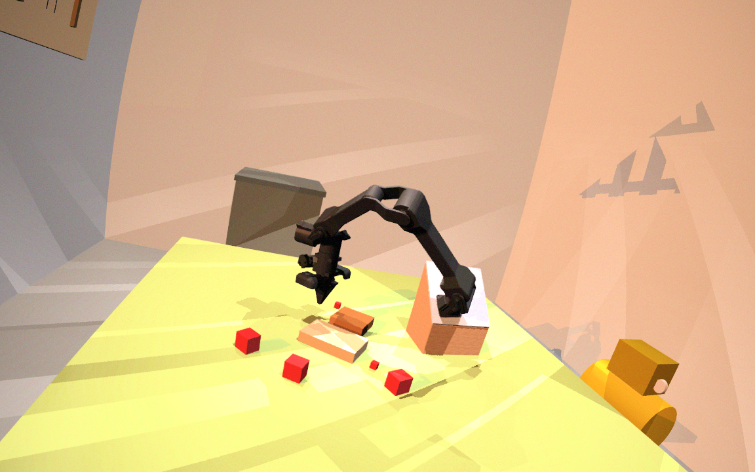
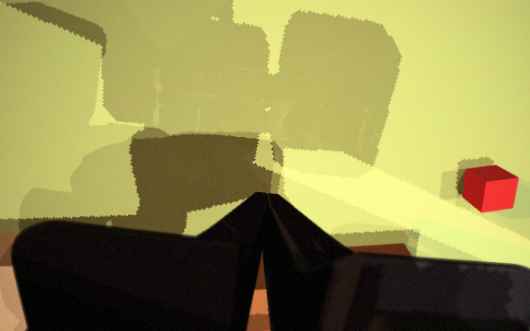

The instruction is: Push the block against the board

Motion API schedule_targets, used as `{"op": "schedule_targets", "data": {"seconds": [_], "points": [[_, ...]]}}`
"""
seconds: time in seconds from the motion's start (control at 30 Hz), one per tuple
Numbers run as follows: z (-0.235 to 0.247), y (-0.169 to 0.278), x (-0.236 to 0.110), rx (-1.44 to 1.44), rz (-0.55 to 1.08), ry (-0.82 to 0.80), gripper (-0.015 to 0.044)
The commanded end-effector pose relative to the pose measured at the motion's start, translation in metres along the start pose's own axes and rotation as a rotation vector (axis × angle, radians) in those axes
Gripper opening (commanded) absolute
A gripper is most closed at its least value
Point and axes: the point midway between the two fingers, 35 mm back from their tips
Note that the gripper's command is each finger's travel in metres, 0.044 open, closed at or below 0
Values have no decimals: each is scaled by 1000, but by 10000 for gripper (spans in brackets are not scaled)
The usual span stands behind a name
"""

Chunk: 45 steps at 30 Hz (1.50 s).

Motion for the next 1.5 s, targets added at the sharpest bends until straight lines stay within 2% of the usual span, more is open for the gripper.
{"op": "schedule_targets", "data": {"seconds": [0.0,0.17,0.43,0.7,0.87,1.03,1.47], "points": [[1,-4,-21,-13,-22,2,0],[-1,8,-21,-19,-31,-2,0],[-9,93,-26,-93,-22,3,0],[-13,177,-16,-162,-11,4,0],[-13,179,-14,-163,-11,4,0],[-12,181,37,-164,-9,-1,0],[-13,172,39,-164,-9,-1,0]]}}
Point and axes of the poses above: the point midway between the two fingers, 35 mm back from their tips, its own x axis out along the fingers, its own z axis across the jaws, y = z × x, and after that the axes turned 14 degrees about -x, right-handed
